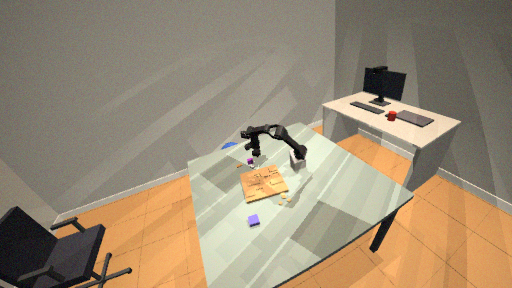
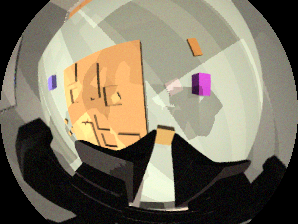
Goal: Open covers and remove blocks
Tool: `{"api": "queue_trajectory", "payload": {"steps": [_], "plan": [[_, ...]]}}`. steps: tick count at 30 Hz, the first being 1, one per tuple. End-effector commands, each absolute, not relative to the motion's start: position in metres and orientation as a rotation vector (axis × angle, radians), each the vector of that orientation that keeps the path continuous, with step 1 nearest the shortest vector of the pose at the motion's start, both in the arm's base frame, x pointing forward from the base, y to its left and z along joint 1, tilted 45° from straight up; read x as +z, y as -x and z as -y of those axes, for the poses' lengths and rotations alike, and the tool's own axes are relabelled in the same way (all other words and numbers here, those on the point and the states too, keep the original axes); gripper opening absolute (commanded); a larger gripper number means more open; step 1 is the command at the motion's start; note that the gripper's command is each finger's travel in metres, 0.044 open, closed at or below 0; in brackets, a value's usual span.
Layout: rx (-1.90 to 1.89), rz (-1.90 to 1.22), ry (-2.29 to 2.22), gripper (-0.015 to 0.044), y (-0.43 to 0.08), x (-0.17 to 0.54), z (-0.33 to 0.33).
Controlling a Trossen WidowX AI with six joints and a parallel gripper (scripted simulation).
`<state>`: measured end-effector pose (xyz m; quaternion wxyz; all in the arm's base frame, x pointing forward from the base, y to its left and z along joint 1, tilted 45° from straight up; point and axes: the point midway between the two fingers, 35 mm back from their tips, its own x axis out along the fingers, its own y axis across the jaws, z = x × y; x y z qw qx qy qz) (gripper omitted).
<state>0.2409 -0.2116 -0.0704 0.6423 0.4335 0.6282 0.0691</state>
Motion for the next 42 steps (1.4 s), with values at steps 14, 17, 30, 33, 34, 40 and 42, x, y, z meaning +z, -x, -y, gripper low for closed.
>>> {"api": "queue_trajectory", "payload": {"steps": [14, 17, 30, 33, 34, 40, 42], "plan": [[0.188, -1.43, -1.003, 0.008, -0.198, -0.102, 0.219], [0.187, -1.43, -1.003, 0.008, -0.2, -0.106, 0.217], [0.186, -1.429, -1.002, 0.008, -0.206, -0.123, 0.204], [0.186, -1.429, -1.002, 0.008, -0.208, -0.126, 0.201], [0.186, -1.429, -1.002, 0.008, -0.208, -0.128, 0.2], [0.187, -1.429, -1.002, 0.008, -0.21, -0.135, 0.194], [0.187, -1.429, -1.002, 0.008, -0.211, -0.137, 0.192]]}}
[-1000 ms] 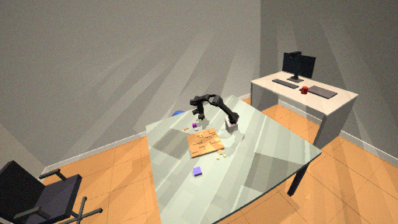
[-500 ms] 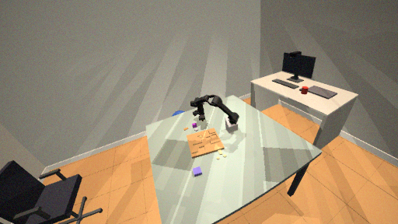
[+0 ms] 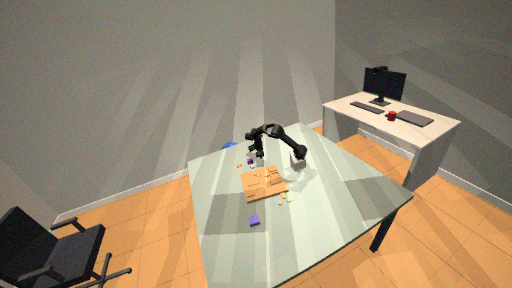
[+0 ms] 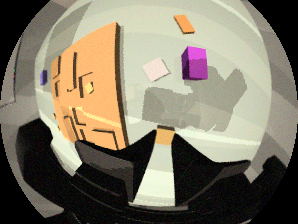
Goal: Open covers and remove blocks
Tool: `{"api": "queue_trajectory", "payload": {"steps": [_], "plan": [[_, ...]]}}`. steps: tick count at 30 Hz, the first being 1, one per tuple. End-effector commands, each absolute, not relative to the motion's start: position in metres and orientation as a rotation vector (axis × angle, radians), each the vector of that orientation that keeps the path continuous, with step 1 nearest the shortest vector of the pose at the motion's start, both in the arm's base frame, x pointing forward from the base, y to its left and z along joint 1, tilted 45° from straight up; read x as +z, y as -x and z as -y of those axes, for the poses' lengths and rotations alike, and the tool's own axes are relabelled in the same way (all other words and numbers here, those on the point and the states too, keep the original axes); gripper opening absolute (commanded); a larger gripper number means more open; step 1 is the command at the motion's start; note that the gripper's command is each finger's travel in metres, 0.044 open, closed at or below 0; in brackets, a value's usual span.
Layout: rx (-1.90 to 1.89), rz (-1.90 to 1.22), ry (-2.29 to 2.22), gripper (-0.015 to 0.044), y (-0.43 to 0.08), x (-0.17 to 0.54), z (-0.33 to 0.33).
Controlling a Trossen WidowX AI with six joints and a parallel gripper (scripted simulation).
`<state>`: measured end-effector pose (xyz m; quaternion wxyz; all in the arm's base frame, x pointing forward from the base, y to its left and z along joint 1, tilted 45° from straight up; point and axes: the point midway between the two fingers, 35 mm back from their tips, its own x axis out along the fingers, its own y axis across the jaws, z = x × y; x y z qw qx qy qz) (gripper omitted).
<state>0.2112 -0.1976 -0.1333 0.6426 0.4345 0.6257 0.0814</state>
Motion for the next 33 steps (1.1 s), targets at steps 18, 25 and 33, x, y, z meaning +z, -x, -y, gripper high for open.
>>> {"api": "queue_trajectory", "payload": {"steps": [18, 25, 33], "plan": [[0.189, -1.428, -1.004, 0.008, -0.217, -0.158, 0.171], [0.19, -1.427, -1.004, 0.008, -0.219, -0.166, 0.163], [0.192, -1.427, -1.005, 0.008, -0.22, -0.174, 0.153]]}}
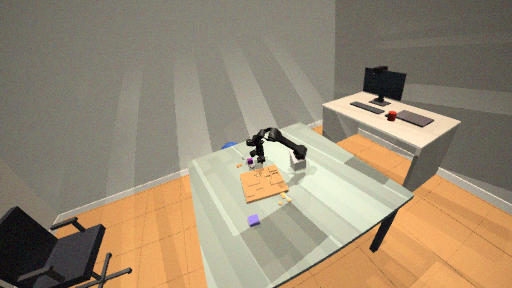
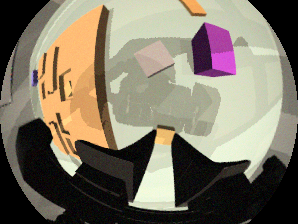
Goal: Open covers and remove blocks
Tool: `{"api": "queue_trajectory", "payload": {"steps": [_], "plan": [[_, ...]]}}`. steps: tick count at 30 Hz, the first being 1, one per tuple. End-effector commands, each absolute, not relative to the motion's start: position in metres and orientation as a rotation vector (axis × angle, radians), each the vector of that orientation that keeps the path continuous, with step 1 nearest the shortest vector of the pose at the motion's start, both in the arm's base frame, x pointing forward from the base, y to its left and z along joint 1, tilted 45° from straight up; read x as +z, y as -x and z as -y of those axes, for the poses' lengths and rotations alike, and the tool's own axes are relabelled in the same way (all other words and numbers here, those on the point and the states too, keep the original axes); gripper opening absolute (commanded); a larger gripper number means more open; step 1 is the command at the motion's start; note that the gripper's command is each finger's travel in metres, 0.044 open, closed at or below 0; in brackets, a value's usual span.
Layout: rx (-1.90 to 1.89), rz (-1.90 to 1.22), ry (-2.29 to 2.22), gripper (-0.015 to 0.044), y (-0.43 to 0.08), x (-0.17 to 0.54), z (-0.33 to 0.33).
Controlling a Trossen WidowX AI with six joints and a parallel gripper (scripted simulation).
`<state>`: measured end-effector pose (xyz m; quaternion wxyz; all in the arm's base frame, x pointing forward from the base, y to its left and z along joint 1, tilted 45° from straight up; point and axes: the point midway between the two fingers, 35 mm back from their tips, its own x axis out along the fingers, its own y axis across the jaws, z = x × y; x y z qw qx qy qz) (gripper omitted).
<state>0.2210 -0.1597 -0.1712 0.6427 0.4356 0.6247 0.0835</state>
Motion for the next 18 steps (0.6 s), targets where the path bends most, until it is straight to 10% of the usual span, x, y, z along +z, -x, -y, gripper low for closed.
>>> {"api": "queue_trajectory", "payload": {"steps": [1, 8, 18], "plan": [[0.192, -1.427, -1.005, 0.008, -0.2201, -0.1754, 0.1519], [0.193, -1.427, -1.006, 0.008, -0.2205, -0.1789, 0.1477], [0.194, -1.425, -0.995, 0.0343, -0.2216, -0.1781, 0.1509]]}}
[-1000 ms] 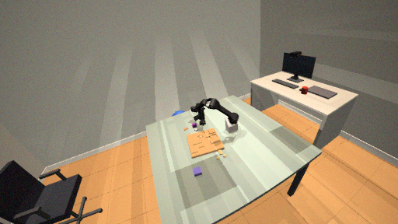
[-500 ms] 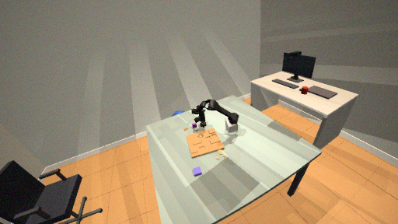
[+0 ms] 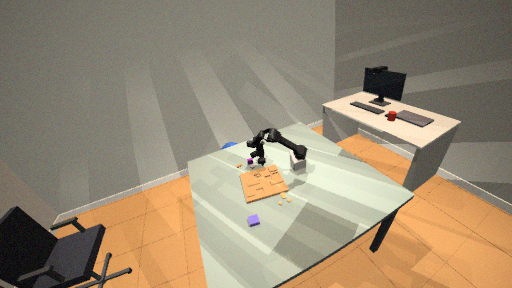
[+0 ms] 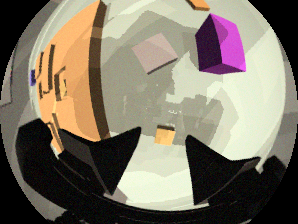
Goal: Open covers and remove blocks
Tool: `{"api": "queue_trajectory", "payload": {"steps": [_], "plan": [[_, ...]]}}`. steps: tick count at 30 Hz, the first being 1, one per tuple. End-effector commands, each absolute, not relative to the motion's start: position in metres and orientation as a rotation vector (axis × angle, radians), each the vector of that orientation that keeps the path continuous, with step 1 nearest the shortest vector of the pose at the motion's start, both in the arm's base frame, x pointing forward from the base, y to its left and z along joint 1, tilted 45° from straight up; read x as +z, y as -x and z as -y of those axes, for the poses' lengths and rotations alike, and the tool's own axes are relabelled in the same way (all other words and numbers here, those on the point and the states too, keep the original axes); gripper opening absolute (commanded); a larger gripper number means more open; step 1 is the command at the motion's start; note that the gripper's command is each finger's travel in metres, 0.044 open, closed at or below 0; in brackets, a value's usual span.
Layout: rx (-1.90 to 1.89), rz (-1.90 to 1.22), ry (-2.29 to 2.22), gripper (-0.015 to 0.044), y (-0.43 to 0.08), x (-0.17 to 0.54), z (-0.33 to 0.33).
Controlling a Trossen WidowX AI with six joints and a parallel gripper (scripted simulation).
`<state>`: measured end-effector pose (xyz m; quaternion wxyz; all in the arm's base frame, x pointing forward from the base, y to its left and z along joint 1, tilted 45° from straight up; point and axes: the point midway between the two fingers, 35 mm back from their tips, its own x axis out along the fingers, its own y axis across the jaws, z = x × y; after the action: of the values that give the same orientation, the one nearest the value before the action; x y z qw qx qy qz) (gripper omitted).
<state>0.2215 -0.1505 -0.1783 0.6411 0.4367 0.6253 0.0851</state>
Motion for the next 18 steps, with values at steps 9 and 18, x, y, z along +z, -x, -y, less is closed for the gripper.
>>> {"api": "queue_trajectory", "payload": {"steps": [9, 18], "plan": [[0.191, -1.426, -0.996, 0.044, -0.219, -0.166, 0.163], [0.189, -1.428, -0.999, 0.044, -0.213, -0.145, 0.182]]}}
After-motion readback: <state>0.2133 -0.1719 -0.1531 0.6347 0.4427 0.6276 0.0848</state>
